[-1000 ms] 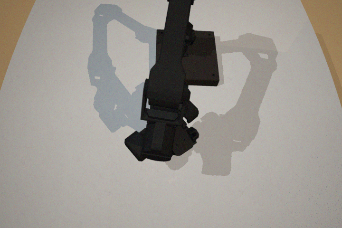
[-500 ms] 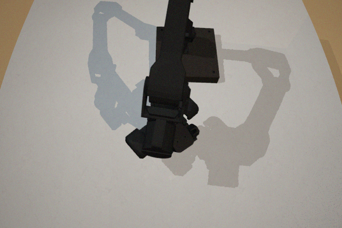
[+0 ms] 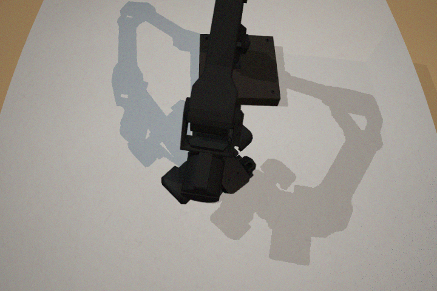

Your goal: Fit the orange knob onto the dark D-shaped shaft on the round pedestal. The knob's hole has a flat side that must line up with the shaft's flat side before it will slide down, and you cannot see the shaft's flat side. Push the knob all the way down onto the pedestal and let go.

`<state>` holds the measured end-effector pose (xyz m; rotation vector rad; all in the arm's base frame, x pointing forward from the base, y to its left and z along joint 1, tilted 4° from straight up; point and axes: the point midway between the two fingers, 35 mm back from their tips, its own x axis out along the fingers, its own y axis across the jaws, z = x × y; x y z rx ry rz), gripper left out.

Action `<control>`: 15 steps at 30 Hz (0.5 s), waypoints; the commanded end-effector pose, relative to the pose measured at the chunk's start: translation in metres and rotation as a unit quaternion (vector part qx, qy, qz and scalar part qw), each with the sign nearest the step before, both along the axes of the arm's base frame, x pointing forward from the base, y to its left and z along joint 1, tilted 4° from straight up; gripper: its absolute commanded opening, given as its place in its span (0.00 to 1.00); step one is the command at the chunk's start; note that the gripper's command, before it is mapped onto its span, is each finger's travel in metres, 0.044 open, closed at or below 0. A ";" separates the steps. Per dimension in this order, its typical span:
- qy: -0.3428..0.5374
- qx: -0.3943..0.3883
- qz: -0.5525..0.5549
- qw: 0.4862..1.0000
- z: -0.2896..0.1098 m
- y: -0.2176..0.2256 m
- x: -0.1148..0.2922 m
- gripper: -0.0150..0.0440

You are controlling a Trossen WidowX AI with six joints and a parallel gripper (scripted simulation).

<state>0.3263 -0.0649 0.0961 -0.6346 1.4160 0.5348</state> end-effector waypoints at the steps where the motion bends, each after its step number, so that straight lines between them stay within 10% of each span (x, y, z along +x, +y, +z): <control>1: 0.000 -0.004 0.057 0.998 0.002 0.000 0.001 0.25; 15: 0.001 -0.006 0.077 0.997 -0.003 0.000 0.000 0.25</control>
